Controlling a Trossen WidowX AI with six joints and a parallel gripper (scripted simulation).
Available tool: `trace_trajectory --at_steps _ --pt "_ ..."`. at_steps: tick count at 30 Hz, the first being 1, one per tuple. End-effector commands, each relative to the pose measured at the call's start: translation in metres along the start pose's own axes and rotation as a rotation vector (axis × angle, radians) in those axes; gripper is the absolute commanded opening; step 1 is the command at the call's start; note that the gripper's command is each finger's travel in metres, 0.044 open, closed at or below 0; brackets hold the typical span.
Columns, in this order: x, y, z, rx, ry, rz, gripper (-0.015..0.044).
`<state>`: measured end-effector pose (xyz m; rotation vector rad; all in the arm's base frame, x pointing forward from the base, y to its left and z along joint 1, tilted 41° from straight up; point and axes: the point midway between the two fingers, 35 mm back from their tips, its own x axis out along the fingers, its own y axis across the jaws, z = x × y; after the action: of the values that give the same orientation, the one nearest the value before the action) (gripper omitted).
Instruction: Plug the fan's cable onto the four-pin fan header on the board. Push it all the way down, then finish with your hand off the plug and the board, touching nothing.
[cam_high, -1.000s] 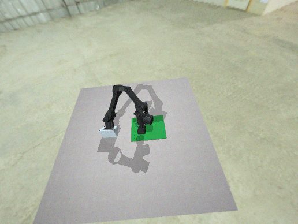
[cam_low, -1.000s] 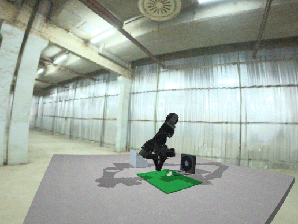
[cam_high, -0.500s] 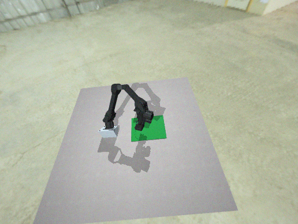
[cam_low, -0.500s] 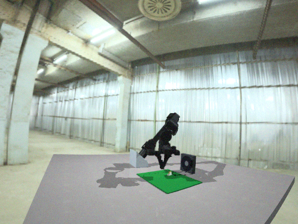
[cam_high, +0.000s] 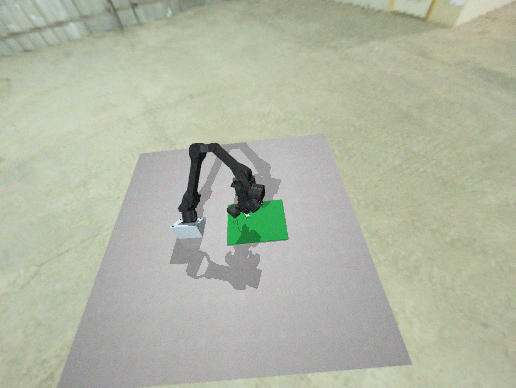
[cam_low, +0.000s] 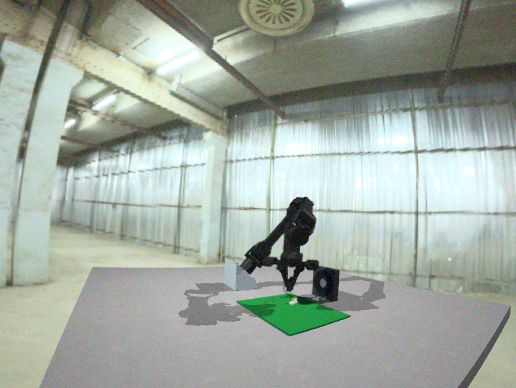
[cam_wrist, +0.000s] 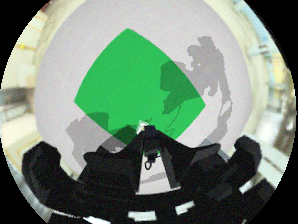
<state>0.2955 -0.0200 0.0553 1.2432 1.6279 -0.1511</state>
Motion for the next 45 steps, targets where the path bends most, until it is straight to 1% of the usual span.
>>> trace_trajectory --at_steps 1,9,42,45 --pt "0.001 0.004 -0.01 0.115 0.007 0.0 0.0" --pt "0.002 0.012 -0.025 0.365 0.01 0.001 0.0" --pt "0.001 0.009 -0.017 0.368 0.01 0.0 0.0" --pt "0.013 0.009 -0.017 0.368 0.01 0.001 0.0"
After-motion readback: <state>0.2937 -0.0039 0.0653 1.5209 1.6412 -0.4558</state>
